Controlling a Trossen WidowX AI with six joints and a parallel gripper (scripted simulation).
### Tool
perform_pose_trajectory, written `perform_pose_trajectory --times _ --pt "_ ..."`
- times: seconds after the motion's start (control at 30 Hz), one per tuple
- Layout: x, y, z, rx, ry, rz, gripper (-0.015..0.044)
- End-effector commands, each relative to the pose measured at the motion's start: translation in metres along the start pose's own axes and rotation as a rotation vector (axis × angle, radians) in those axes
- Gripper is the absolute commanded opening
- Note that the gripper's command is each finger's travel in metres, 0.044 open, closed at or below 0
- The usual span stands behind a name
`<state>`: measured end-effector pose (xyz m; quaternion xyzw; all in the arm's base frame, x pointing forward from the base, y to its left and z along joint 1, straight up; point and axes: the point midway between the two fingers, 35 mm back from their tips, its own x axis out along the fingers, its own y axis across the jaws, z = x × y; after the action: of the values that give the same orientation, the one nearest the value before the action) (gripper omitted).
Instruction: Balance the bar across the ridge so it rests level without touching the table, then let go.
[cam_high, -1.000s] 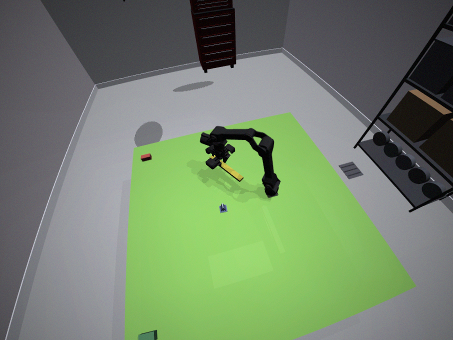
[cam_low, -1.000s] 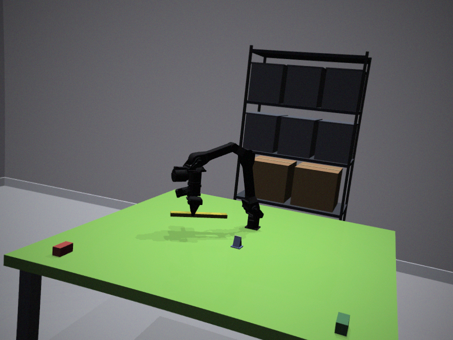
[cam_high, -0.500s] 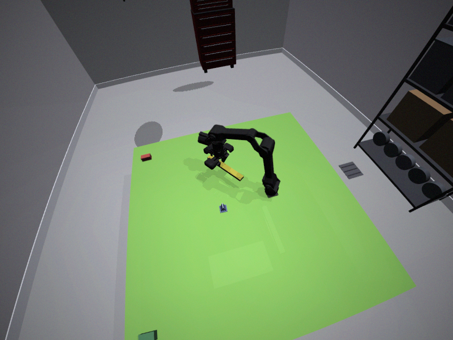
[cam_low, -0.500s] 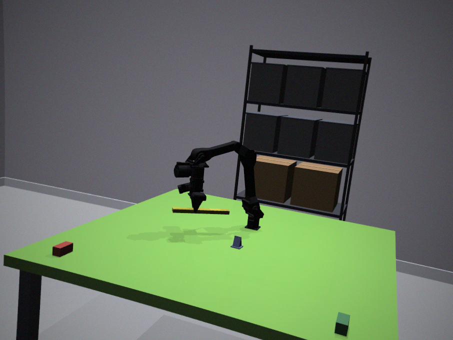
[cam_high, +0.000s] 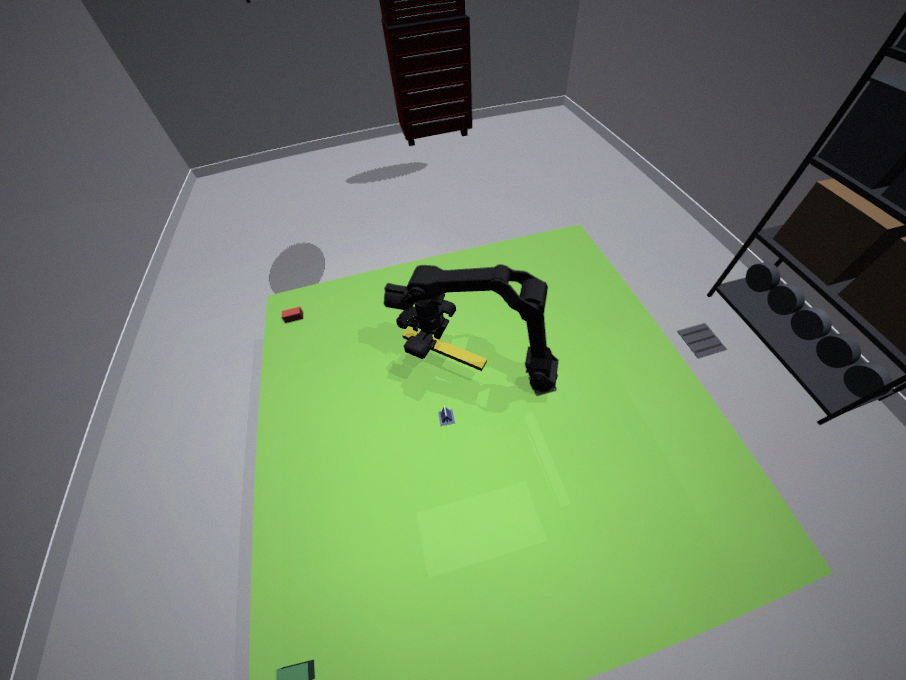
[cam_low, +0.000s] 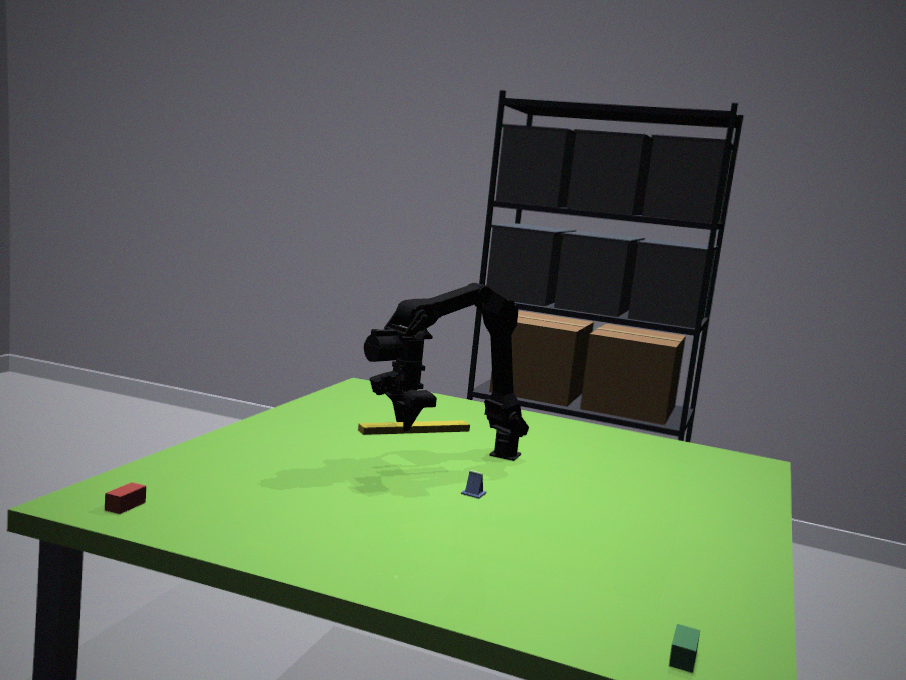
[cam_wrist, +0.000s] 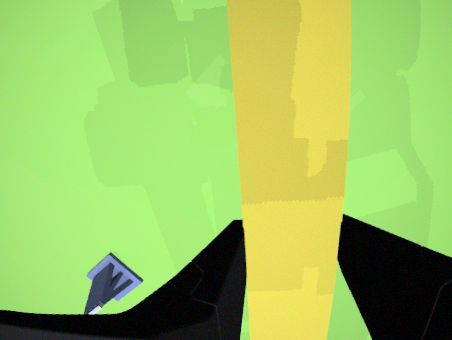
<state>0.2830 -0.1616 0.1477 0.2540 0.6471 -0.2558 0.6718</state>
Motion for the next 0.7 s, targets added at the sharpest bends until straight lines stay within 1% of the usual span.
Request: perform_pose_trajectory --times 0.0,0.67 --pt "-0.001 0.012 -0.004 -0.057 0.001 -0.002 0.0000" --pt "-0.002 0.086 -0.033 -0.354 0.002 0.007 0.0000"
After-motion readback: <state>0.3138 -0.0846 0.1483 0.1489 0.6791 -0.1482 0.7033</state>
